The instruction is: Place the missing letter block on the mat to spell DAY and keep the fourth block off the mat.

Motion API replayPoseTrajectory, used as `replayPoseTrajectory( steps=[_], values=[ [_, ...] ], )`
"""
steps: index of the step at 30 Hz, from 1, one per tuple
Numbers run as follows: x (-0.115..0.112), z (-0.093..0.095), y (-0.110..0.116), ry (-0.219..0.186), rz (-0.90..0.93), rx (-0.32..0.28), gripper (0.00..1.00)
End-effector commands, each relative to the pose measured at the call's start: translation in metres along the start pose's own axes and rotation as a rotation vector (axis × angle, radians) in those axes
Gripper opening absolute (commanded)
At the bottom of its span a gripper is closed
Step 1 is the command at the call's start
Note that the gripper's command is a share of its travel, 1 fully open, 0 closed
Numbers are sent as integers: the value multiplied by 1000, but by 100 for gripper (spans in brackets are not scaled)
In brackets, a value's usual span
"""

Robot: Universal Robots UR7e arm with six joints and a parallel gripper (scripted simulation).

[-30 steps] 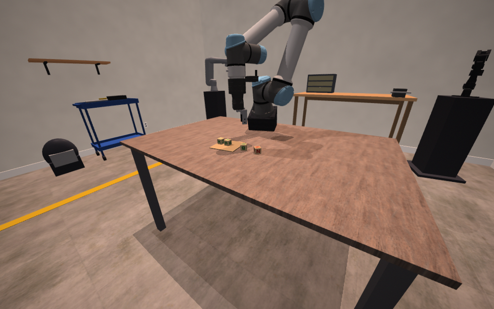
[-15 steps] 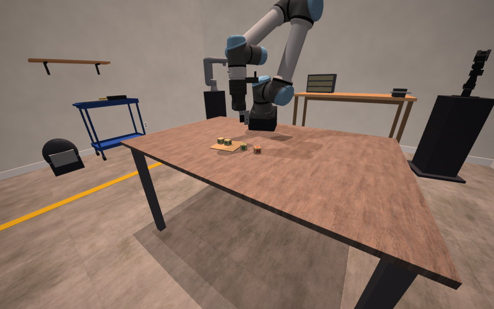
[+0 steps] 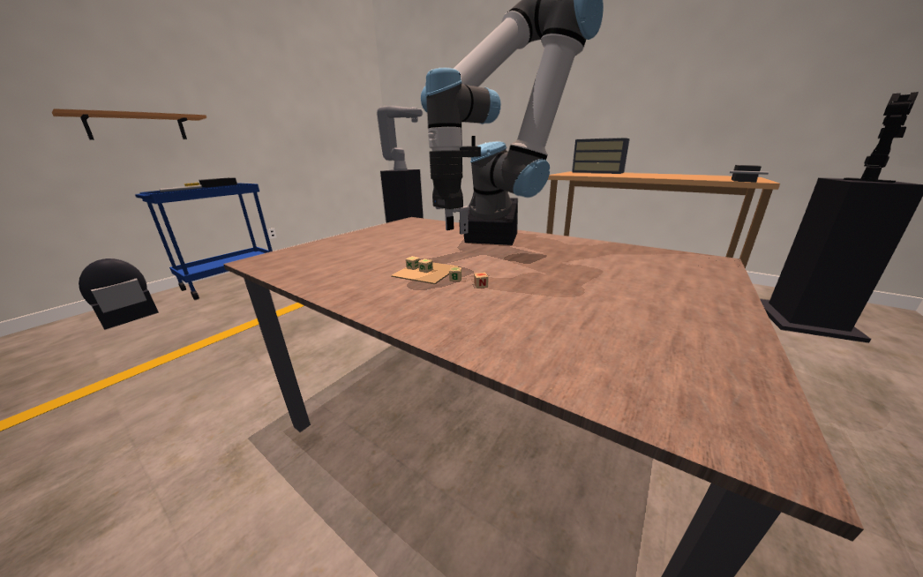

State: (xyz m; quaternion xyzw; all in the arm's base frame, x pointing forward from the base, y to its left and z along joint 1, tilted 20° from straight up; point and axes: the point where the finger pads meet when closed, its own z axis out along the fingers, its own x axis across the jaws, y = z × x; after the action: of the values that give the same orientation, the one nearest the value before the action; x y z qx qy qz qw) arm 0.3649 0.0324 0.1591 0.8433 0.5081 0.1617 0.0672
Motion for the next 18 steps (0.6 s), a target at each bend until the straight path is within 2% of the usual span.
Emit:
replayPoseTrajectory(
  steps=[1, 18],
  values=[
    [-2, 3, -2, -1, -139, 2, 100],
    [-6, 8, -3, -1, -438, 2, 100]
  ],
)
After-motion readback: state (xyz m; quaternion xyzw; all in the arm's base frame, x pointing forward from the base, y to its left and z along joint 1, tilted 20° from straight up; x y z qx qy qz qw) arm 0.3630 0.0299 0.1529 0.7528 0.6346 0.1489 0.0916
